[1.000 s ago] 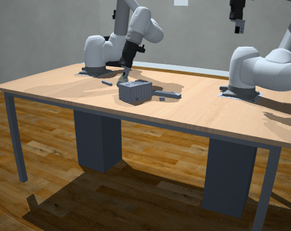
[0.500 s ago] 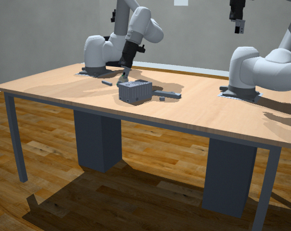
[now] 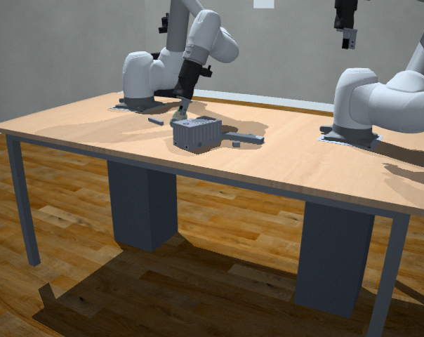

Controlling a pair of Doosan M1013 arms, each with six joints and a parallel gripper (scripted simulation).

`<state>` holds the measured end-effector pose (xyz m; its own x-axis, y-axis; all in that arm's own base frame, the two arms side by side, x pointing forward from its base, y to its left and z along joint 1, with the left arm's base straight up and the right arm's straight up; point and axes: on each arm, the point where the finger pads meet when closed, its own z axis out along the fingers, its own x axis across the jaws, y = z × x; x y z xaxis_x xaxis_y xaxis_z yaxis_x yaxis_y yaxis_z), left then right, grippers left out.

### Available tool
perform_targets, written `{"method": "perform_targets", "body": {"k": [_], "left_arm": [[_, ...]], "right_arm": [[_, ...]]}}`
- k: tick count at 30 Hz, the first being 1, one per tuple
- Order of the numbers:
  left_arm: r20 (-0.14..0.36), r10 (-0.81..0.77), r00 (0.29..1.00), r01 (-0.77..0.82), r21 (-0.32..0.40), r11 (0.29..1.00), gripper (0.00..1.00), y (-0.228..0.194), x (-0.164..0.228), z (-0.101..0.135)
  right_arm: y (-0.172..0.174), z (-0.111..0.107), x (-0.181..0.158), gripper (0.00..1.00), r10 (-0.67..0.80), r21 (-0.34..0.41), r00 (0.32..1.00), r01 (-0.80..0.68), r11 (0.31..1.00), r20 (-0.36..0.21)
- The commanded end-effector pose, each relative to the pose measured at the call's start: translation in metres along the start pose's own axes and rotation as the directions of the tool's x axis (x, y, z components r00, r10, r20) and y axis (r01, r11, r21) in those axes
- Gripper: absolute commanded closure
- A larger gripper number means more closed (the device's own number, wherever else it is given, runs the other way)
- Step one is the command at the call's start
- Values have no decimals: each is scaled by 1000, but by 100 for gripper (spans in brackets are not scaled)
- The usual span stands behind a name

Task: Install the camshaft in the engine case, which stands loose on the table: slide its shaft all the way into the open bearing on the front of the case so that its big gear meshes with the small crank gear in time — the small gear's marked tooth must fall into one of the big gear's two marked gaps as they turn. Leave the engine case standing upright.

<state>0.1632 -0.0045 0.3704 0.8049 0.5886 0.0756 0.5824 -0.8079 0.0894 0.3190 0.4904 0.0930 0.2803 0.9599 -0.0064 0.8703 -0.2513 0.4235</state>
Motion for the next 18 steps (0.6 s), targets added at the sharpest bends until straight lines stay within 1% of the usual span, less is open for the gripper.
{"method": "perform_targets", "body": {"k": [1,18], "left_arm": [[-1,0,1000,0,0,1000,0,0,0,0],[-1,0,1000,0,0,1000,0,0,0,0]], "right_arm": [[-3,-2,7,71,7,5,1000,-7,1000,-3],[-3,-2,18,71,5,5,1000,-5,1000,-1]]}}
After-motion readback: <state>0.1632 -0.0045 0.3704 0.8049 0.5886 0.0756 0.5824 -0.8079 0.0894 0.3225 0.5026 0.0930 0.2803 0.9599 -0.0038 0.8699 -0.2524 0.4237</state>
